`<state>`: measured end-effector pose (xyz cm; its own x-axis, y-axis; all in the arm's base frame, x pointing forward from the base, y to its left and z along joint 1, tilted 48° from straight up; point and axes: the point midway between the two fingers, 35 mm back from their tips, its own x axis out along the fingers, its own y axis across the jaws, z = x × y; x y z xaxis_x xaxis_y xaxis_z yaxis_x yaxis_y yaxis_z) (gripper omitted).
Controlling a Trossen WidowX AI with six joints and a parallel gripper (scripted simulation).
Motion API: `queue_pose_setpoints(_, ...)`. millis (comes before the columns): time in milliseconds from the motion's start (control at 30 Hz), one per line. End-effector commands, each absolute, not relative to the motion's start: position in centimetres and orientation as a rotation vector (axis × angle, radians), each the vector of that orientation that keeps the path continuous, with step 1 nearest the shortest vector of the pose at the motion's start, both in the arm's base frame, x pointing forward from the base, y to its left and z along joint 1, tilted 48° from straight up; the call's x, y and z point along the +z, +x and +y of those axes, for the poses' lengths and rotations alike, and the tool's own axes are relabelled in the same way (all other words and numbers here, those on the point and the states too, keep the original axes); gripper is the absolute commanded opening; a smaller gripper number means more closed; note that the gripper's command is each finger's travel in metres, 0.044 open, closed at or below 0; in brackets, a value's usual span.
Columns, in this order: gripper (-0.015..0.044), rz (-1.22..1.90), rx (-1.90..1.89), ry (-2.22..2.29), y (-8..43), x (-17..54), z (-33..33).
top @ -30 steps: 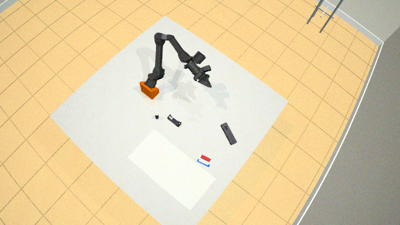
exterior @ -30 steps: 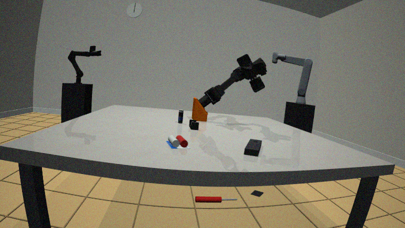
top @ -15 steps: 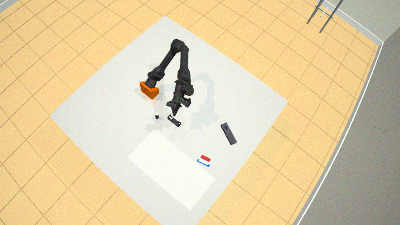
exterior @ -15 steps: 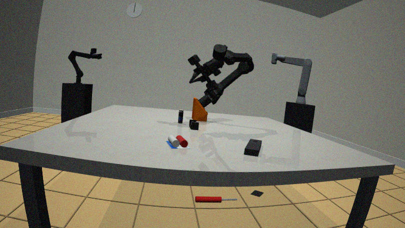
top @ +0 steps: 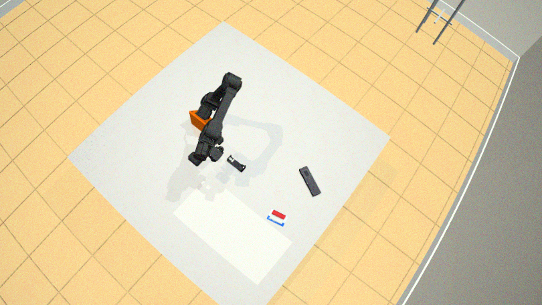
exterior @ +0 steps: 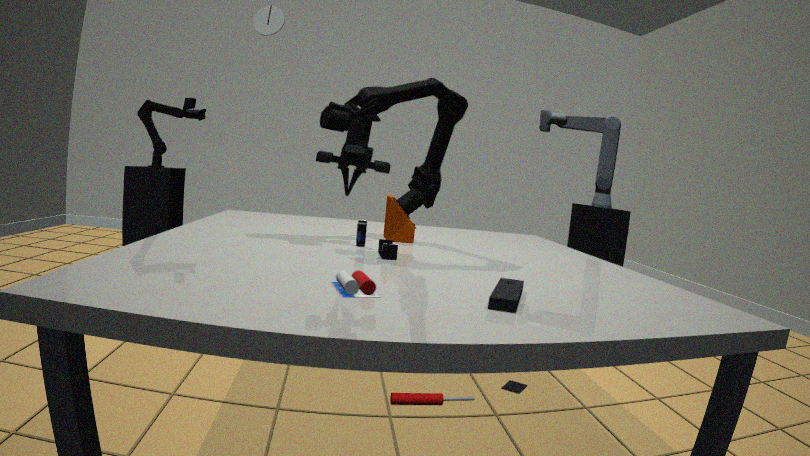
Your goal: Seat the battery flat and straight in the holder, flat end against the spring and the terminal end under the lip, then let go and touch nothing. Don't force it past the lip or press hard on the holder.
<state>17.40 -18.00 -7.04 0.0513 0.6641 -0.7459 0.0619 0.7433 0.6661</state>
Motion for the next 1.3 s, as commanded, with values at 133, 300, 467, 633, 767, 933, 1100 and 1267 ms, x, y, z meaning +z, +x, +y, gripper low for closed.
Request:
queue_pose_setpoints(133,0.0,1.435,0.574,0.695,16.9,-7.4,-17.5)
queue_pose_setpoints(300,0.0,1.434,0.574,0.695,17.3,-10.2,-14.7)
queue_pose_setpoints(467,0.0,1.432,0.576,0.696,17.4,-12.7,-11.8)
queue_pose_setpoints(633,0.0,1.432,0.576,0.696,17.4,-12.5,-11.5)
queue_pose_setpoints(767,0.0,1.432,0.576,0.697,17.5,-12.0,-11.1)
queue_pose_setpoints(933,0.0,1.432,0.576,0.697,17.6,-11.4,-10.6)
queue_pose_setpoints(1100,0.0,1.433,0.576,0.697,17.7,-10.8,-10.0)
queue_pose_setpoints(1267,0.0,1.432,0.577,0.698,17.8,-10.2,-9.4)
